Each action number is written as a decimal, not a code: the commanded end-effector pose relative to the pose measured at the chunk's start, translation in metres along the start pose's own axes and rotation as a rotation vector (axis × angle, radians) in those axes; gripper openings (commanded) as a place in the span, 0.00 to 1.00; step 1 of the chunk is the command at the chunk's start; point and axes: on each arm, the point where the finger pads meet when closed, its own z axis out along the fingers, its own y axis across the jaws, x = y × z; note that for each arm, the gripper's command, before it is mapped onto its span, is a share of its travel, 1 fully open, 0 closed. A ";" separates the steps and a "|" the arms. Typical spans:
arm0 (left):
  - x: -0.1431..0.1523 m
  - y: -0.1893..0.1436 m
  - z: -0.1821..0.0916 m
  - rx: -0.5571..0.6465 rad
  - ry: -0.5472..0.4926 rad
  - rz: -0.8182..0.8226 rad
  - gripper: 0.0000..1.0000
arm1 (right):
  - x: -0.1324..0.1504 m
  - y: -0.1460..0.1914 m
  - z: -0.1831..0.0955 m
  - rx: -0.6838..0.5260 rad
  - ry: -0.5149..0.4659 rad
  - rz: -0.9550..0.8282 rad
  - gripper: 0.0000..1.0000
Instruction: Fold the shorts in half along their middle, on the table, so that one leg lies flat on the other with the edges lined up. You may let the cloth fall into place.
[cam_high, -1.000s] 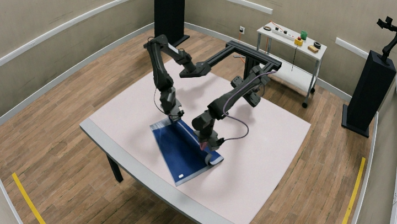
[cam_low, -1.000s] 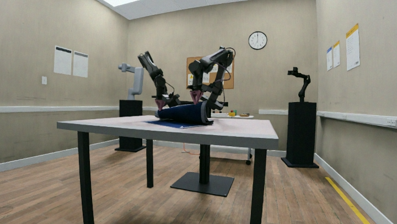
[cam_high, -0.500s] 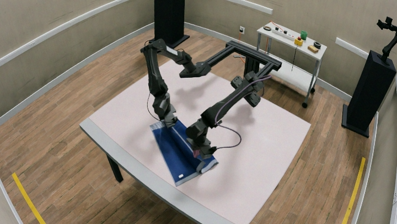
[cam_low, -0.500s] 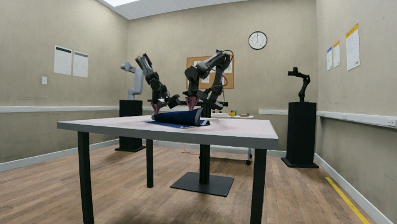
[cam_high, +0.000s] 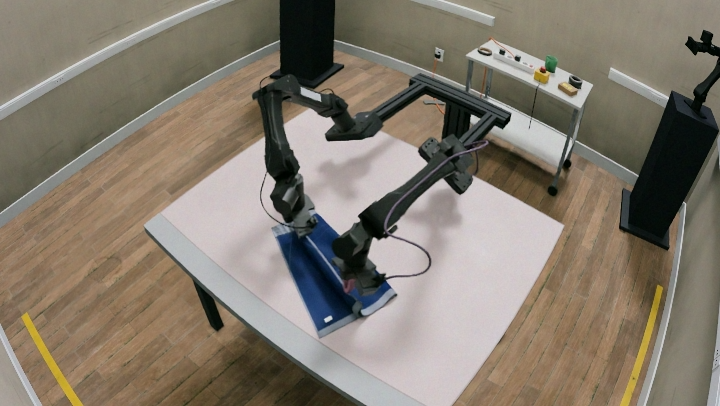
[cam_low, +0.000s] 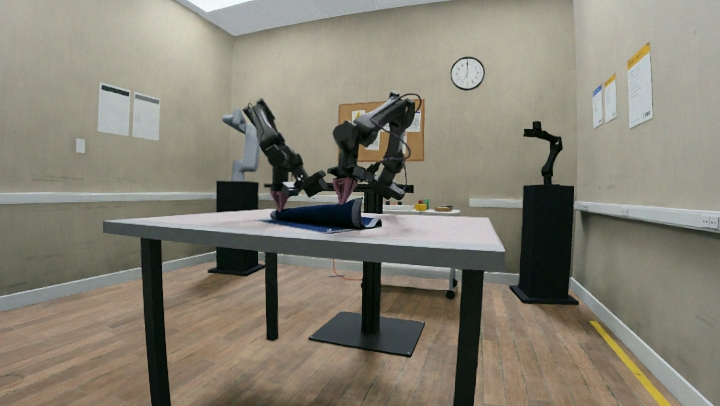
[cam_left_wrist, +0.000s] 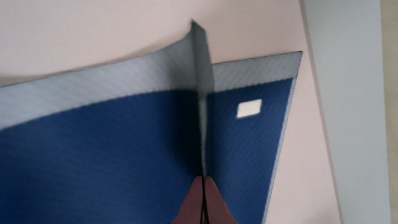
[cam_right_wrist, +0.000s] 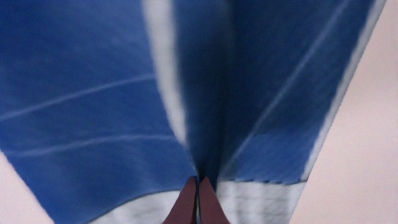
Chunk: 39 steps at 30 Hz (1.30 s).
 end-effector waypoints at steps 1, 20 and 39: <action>-0.003 -0.014 0.008 0.000 -0.022 0.014 0.00 | -0.007 -0.015 -0.010 0.031 -0.014 0.006 0.00; -0.006 -0.043 0.018 0.024 -0.023 0.032 0.00 | -0.007 -0.047 0.004 0.030 -0.014 0.068 0.00; -0.008 -0.057 0.032 0.067 -0.047 0.067 0.14 | -0.013 -0.043 -0.013 0.044 -0.045 0.046 0.14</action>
